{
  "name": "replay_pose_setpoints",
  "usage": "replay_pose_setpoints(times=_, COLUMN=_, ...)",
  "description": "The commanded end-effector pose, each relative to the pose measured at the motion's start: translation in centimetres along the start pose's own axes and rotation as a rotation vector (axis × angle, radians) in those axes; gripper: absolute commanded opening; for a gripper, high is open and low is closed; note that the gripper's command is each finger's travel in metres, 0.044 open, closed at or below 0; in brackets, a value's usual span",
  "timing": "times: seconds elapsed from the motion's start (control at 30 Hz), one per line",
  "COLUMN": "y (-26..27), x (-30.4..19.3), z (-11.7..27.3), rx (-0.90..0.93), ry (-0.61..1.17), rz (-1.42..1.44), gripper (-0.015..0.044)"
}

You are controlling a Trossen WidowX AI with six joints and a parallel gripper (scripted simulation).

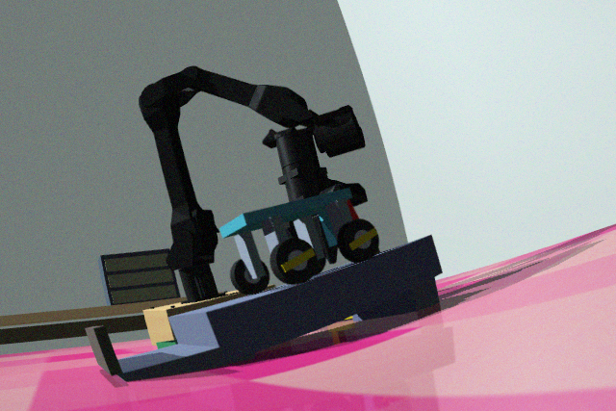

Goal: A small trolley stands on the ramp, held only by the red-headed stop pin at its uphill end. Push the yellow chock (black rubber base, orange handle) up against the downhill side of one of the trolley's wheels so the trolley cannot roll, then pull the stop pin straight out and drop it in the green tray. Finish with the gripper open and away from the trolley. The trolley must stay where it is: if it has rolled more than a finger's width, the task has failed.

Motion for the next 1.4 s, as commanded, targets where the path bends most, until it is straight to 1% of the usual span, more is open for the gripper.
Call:
replay_pose_setpoints(times=0.0, y=0.2, x=-0.1, z=-1.0, rx=0.007, ry=-0.002, rz=0.004, gripper=0.019)
replay_pose_setpoints(times=0.17, y=0.2, x=-0.1, z=-1.2, rx=0.007, ry=-0.002, rz=0.004, gripper=0.019)
replay_pose_setpoints(times=0.77, y=0.3, x=-0.1, z=-3.9, rx=0.007, ry=-0.002, rz=0.004, gripper=0.019)
replay_pose_setpoints(times=1.07, y=0.3, x=-0.1, z=-4.2, rx=0.007, ry=-0.002, rz=0.004, gripper=0.019)
replay_pose_setpoints(times=1.37, y=0.3, x=-0.1, z=-5.6, rx=0.007, ry=-0.002, rz=0.004, gripper=0.019)
Point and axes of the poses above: the point midway between the two fingers, 35 mm back from their tips, its own z axis back along the fingers, its own y axis across the jaws, x = y × z, the point moved 4 cm from there along z, back along the fingers, and after that the axes turned 1 degree about -z, right-handed, at the moved point
